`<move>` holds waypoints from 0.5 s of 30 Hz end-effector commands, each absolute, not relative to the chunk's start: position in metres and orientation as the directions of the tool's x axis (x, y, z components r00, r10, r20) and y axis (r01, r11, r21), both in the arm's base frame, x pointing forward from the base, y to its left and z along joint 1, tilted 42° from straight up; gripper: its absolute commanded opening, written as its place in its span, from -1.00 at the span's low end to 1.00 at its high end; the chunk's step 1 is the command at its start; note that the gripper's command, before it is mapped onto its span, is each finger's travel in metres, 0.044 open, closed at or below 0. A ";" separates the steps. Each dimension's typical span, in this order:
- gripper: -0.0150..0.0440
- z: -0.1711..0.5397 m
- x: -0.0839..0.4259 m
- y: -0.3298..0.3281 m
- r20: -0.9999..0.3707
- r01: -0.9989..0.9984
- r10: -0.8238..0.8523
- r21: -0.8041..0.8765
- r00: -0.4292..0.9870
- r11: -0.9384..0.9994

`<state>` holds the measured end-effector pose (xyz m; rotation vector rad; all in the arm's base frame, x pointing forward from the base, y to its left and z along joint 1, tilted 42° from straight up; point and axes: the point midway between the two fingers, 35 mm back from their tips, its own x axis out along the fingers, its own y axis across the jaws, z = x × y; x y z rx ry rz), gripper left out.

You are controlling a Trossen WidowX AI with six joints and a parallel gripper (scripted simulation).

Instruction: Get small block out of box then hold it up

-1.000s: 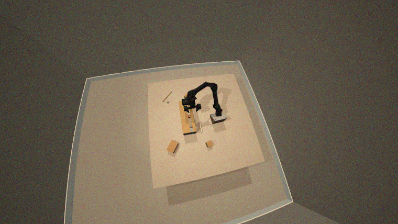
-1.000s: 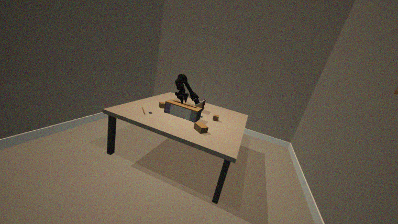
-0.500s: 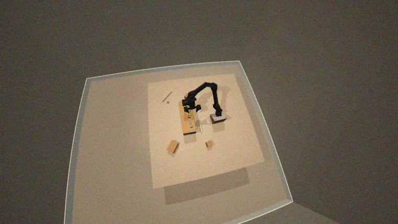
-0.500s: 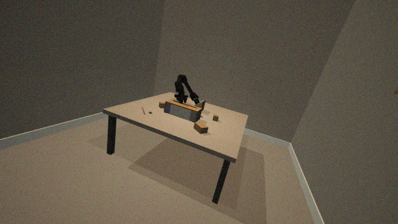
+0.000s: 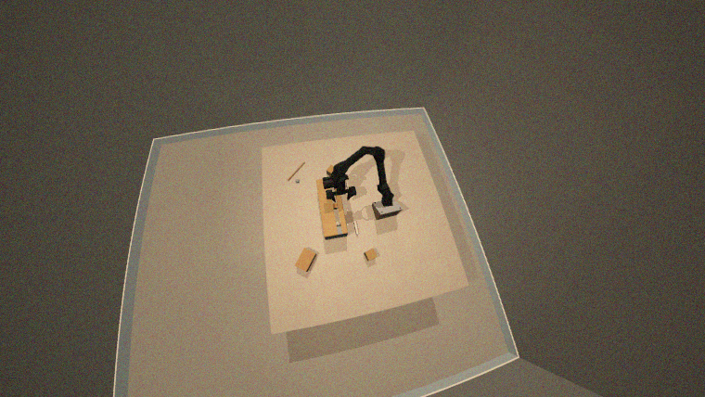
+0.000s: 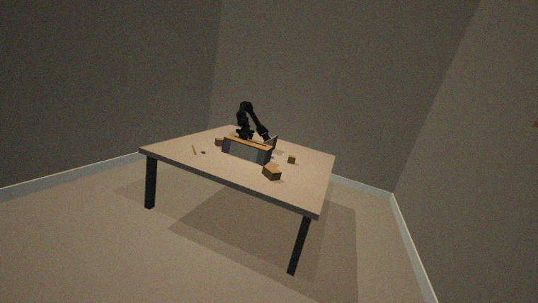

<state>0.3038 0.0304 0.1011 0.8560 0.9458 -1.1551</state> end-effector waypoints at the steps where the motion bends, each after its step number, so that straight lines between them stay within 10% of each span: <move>1: 0.86 0.092 0.302 0.038 -0.927 0.979 -0.351 0.063 0.130 0.196; 15: 0.86 0.066 0.298 0.067 -0.928 0.979 -0.349 0.063 0.130 0.196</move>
